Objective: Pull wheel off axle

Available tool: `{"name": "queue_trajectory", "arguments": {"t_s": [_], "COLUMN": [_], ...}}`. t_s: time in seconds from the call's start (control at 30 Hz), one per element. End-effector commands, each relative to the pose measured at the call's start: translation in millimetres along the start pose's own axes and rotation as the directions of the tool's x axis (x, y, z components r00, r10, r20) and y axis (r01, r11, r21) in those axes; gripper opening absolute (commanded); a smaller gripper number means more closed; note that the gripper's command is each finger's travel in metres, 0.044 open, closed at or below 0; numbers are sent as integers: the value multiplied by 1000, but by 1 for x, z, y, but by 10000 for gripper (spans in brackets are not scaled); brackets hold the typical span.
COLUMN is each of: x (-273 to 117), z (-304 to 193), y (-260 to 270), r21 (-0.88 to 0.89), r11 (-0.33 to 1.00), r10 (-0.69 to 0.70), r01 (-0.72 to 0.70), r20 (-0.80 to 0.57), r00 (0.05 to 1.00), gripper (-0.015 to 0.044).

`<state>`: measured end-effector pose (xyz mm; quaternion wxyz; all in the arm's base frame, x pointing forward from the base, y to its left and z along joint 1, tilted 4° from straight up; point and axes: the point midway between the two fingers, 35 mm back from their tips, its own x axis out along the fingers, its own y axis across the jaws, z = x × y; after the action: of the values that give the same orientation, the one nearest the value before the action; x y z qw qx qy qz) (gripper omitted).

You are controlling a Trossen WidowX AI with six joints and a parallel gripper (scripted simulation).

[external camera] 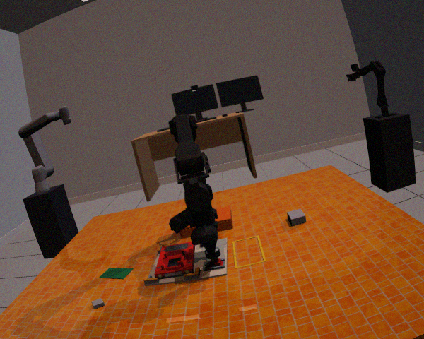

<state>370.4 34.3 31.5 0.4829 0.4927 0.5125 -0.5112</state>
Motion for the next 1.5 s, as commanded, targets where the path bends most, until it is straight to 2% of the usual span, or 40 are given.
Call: {"name": "queue_trajectory", "arguments": {"t_s": [0.0, 1.47], "x": [-5, -19], "z": [0, 0], "y": [1, 1], "r21": [-1, 0], "r11": [1000, 1000], "r10": [9, 7], "r01": [-9, -7], "r20": [-2, -4], "r00": [1000, 1000], "gripper": [0, 0]}}
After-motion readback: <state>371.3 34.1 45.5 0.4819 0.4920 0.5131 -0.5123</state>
